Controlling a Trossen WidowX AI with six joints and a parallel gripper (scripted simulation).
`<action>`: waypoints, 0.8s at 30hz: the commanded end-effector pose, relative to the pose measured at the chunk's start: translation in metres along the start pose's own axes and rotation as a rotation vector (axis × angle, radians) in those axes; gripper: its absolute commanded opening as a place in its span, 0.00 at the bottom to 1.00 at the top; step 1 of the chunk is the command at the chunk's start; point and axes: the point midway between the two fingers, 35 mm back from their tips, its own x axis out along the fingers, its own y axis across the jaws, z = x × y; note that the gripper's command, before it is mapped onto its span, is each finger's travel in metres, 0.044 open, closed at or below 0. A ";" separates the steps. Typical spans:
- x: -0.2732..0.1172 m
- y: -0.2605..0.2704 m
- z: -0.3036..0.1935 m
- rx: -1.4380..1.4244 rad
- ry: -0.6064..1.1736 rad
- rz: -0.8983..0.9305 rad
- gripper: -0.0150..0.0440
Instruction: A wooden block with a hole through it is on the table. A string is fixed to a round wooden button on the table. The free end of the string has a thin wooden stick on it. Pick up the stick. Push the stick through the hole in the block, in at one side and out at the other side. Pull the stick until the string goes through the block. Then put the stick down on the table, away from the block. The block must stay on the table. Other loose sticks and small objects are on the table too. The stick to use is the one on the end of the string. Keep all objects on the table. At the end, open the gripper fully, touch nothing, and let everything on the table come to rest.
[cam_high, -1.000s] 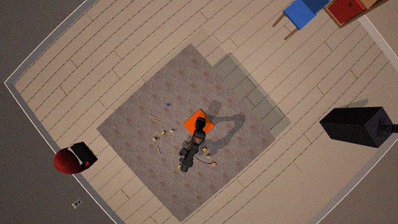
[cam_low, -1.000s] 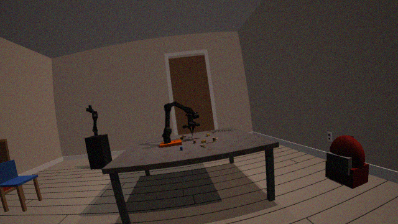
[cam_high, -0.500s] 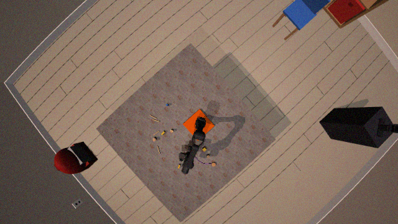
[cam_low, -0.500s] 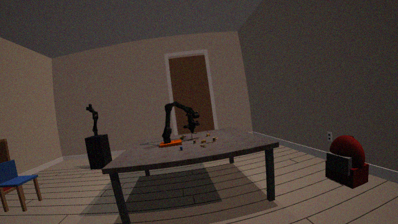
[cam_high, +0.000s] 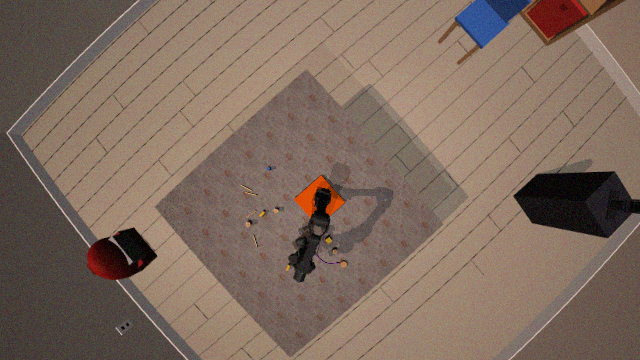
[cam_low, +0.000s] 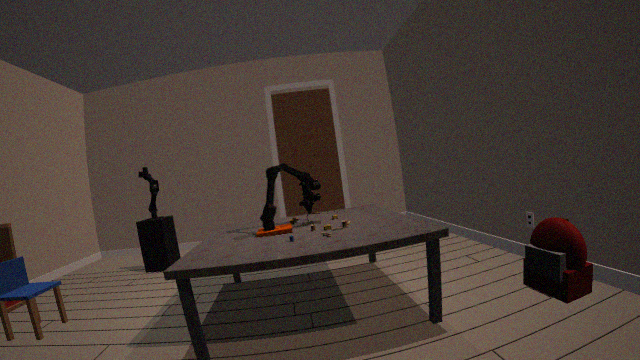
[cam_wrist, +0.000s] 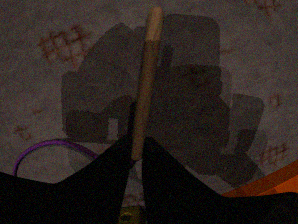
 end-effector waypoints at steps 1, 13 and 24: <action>0.001 0.005 -0.001 -0.181 0.004 -0.003 0.25; 0.001 0.016 -0.004 -0.620 0.004 -0.001 0.25; 0.000 0.026 -0.006 -1.024 0.004 0.001 0.25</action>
